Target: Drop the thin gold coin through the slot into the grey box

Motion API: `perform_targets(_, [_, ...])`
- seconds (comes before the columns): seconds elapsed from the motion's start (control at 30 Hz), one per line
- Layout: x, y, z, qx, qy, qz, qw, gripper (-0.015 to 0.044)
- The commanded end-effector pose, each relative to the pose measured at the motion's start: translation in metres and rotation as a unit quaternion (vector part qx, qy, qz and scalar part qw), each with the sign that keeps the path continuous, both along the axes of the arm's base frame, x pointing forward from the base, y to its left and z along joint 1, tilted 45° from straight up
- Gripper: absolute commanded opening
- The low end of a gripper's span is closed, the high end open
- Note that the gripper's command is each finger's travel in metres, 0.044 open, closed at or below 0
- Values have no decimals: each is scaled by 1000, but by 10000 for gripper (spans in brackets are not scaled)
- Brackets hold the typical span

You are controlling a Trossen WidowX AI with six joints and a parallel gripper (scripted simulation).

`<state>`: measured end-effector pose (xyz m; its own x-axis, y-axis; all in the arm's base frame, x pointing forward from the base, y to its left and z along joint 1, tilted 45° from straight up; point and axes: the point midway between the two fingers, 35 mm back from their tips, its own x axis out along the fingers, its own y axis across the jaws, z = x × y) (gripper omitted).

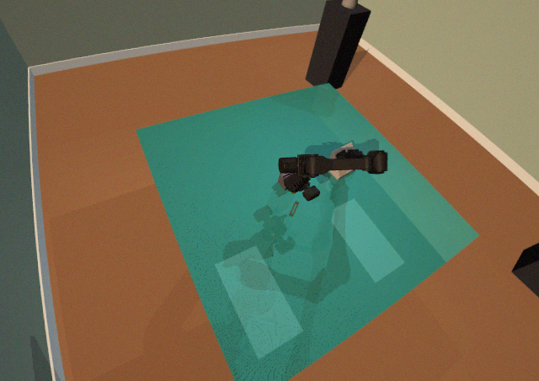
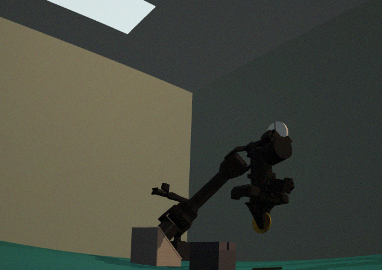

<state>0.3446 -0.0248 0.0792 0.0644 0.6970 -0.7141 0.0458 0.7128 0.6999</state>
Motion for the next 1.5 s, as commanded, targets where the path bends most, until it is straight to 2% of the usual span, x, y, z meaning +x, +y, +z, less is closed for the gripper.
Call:
perform_targets(0.0, [-6,-8,-10,-2,4,0,1000,0])
perform_targets(1.47, [-70,-70,-78,-1,5,1,1000,0])
